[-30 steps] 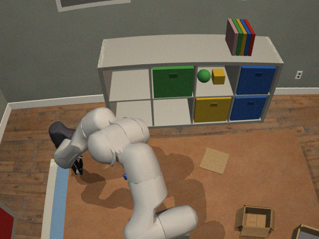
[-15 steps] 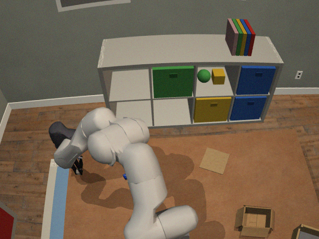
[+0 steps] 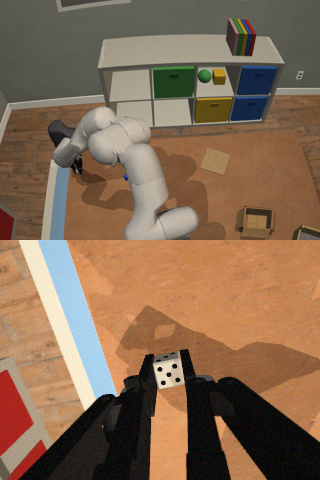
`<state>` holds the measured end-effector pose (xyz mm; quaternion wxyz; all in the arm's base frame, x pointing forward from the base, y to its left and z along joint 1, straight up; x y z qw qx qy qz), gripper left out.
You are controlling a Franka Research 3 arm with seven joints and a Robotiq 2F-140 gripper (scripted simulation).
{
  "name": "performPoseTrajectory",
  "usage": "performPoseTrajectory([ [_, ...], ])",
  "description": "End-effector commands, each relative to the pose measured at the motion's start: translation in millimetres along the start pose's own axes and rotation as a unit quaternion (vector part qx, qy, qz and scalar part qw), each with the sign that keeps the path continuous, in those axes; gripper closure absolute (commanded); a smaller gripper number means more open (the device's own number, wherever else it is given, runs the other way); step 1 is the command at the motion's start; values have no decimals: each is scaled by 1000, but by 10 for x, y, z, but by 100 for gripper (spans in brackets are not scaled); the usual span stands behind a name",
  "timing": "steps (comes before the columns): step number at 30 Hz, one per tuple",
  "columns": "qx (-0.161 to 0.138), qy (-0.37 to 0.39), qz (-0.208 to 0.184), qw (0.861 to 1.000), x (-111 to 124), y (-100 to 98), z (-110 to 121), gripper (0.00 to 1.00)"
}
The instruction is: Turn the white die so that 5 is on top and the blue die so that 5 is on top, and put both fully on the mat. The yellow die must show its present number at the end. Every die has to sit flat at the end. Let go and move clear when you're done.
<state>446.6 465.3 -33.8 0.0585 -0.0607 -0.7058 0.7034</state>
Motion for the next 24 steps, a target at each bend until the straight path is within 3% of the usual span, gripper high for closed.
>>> performPoseTrajectory([
  [1,1,-1,0,1000,-3,-242,-3,79],
  [3,1,-1,0,1000,-3,-242,-3,79],
  [8,1,-1,0,1000,-3,-616,-3,79],
  [12,1,-1,0,1000,-3,-805,-4,79],
  [24,1,-1,0,1000,-3,-844,-4,79],
])
Point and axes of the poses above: the point where the finger pads meet when closed, its own y axis out along the fingers, its own z axis across the jaws, x = y × z, the point moved 2 cm from there along -y, back along the fingers, and after that the axes turned 8 degrees about y, right-handed, at the moved point
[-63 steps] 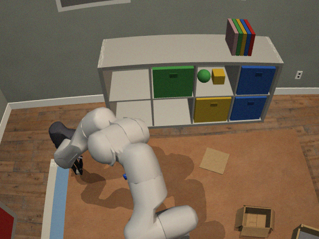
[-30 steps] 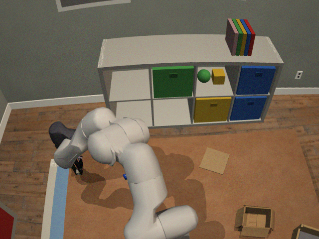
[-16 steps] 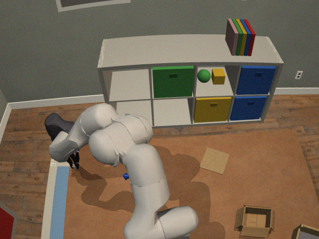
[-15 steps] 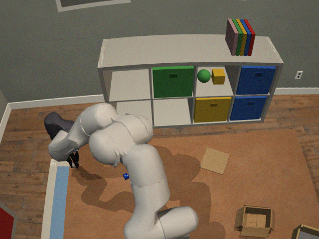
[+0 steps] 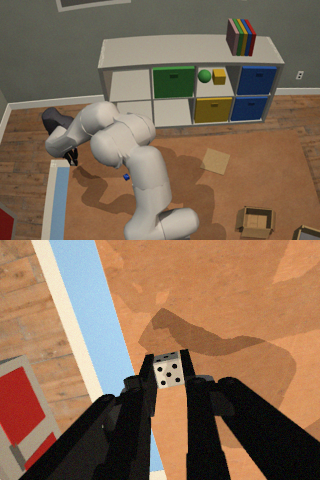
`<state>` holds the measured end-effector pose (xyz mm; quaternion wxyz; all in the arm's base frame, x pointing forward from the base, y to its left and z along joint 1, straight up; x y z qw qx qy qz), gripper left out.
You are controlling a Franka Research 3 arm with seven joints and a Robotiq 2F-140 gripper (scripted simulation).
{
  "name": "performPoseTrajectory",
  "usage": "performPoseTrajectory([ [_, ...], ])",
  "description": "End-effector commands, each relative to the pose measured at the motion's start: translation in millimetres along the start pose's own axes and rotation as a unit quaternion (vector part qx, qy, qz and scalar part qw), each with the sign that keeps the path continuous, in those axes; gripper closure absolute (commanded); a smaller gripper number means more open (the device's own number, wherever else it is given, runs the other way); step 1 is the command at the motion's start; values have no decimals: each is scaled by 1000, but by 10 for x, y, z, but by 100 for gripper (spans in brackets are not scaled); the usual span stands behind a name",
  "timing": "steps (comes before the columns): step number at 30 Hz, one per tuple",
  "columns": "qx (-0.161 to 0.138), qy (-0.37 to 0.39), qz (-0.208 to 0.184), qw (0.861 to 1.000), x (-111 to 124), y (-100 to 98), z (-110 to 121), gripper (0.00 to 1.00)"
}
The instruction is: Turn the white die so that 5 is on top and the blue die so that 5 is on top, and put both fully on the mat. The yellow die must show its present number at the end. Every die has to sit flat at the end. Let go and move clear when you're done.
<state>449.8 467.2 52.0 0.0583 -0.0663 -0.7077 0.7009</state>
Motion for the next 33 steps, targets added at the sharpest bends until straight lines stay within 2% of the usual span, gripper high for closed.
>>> performPoseTrajectory([
  [1,4,-5,-4,1000,27,14,25,79],
  [3,4,-5,-4,1000,22,14,30,79],
  [5,5,0,-4,1000,-104,17,138,79],
  [7,7,13,-4,1000,-474,26,494,79],
  [8,7,13,-4,1000,-474,26,494,79],
  [9,8,24,-4,1000,-667,29,717,79],
  [10,8,24,-4,1000,-745,30,793,79],
  [13,8,24,-4,1000,-745,30,793,79],
  [14,10,38,-4,999,-1050,33,1182,79],
  [15,12,54,-4,998,-1192,37,1428,79],
  [17,12,54,-4,998,-1363,34,1660,79],
  [18,12,54,-4,998,-1363,34,1660,79],
  [19,13,72,-5,997,-1540,36,2033,79],
  [20,13,72,-5,997,-1636,33,2185,79],
  [21,13,72,-5,997,-1657,32,2217,79],
  [22,13,92,-5,996,-1769,33,2564,79],
  [24,13,92,-5,996,-1905,26,2839,79],
  [25,13,113,-6,994,-1952,27,3139,79],
  [27,13,113,-6,994,-2087,16,3498,79],
  [30,13,113,-6,994,-2087,16,3498,79],
  [31,13,134,-6,991,-2193,4,4167,79],
  [32,13,134,-6,991,-2193,4,4167,79],
  [33,12,155,-6,988,-2176,3,4470,79],
])
Point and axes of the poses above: the point where the finger pads meet when closed, its own y axis out along the fingers, its own z axis across the jaws, x = y × z, the point moved 2 cm from there along -y, back along the fingers, and after that the axes turned 8 degrees about y, right-handed, at the moved point
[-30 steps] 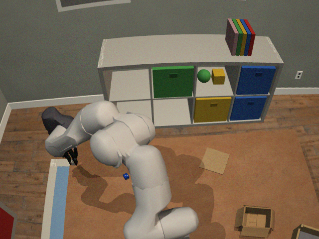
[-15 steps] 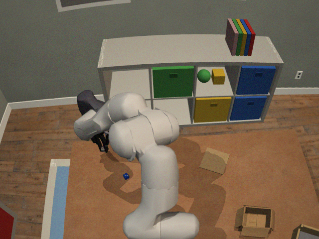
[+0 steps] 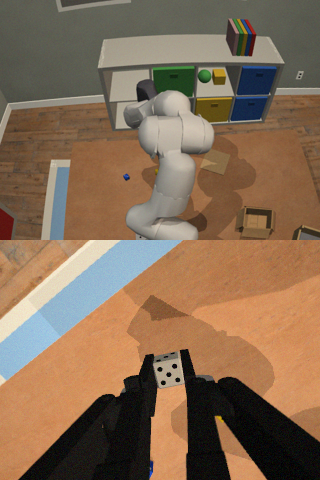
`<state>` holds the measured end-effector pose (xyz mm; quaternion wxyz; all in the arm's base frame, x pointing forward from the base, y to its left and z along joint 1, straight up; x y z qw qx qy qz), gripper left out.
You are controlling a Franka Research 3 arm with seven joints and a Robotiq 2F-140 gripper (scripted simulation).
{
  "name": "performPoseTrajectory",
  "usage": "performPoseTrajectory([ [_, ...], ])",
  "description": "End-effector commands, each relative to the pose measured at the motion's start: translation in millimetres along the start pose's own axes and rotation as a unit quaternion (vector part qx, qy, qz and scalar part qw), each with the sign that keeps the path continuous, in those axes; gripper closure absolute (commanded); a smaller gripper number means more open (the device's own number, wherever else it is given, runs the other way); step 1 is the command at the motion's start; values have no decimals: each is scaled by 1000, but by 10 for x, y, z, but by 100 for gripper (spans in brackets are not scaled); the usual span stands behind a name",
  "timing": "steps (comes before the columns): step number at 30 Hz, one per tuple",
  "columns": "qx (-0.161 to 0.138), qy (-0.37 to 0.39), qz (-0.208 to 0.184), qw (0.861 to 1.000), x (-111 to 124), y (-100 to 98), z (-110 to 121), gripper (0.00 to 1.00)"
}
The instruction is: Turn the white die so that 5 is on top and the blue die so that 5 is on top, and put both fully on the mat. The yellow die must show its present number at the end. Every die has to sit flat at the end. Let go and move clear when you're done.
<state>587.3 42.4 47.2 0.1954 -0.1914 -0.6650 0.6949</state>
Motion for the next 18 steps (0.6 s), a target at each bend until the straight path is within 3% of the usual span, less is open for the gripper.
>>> performPoseTrajectory([
  [1,-15,-34,-3,999,-348,3,614,79],
  [2,-15,-34,-3,999,-435,4,767,79],
  [3,-15,-34,-3,999,-435,4,767,79],
  [4,-16,-14,-4,1000,-552,21,1181,79],
  [5,-16,-14,-4,1000,-620,21,1335,79],
  [6,-16,-14,-4,1000,-620,21,1335,79],
  [7,-17,4,-4,1000,-699,36,1748,79],
  [9,-17,4,-4,1000,-734,37,1854,79],
  [10,-19,19,-4,1000,-793,49,2303,79],
  [11,-19,19,-4,1000,-793,49,2303,79],
  [12,-20,32,-4,999,-814,60,2666,79],
  [14,-20,32,-4,999,-814,60,2666,79],
  [16,-22,48,-4,999,-807,72,3122,79],
  [18,-22,53,-4,998,-796,76,3268,79],
])
Point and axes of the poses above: the point where the finger pads meet when closed, its own y axis out along the fingers, its own z axis across the jaws, x = y × z, the point moved 2 cm from there along -y, back along the fingers, and after that the axes turned 8 degrees about y, right-handed, at the moved point
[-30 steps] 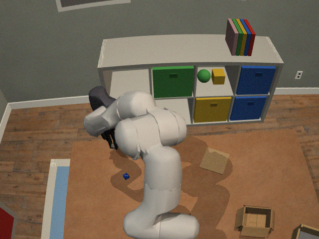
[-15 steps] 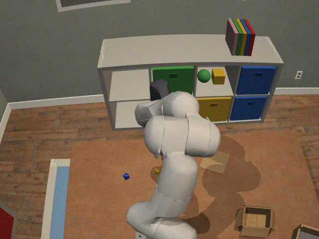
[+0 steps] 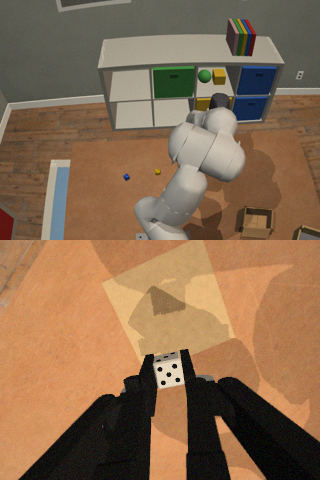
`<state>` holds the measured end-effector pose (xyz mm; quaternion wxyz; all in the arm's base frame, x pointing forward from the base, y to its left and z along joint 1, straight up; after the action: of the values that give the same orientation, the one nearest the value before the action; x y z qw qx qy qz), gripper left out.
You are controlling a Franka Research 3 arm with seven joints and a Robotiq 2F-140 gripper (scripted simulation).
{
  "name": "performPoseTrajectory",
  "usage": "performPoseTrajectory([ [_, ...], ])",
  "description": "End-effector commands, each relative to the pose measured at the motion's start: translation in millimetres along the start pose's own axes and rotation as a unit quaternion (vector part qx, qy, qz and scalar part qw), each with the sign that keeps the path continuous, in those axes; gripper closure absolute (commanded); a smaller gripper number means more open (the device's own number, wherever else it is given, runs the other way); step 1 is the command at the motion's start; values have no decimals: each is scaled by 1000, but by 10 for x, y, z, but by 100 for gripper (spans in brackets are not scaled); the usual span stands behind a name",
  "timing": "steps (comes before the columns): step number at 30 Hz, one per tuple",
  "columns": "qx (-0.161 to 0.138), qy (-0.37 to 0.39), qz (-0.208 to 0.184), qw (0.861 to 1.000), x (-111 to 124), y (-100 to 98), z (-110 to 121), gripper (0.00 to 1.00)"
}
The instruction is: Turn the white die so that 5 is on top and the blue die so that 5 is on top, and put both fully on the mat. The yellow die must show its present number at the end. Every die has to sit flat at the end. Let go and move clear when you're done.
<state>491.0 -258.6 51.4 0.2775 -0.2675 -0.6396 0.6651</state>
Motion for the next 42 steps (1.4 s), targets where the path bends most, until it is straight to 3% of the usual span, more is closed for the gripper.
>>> performPoseTrajectory([
  [1,-21,-65,1,998,-79,-16,197,79],
  [19,-21,-65,1,998,-79,35,195,79],
  [28,-21,-65,1,998,-80,366,181,79],
  [30,-21,-65,1,998,-80,366,181,79],
  [42,-21,-65,1,998,-82,871,159,79],
])
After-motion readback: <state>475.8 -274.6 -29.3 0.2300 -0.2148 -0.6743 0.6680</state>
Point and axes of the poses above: the point where the finger pads meet when closed, its own y axis out along the fingers, its own z axis across the jaws, x = y × z, the point moved 2 cm from there along -y, back along the fingers, and after that the axes turned 8 degrees about y, right-handed, at the moved point
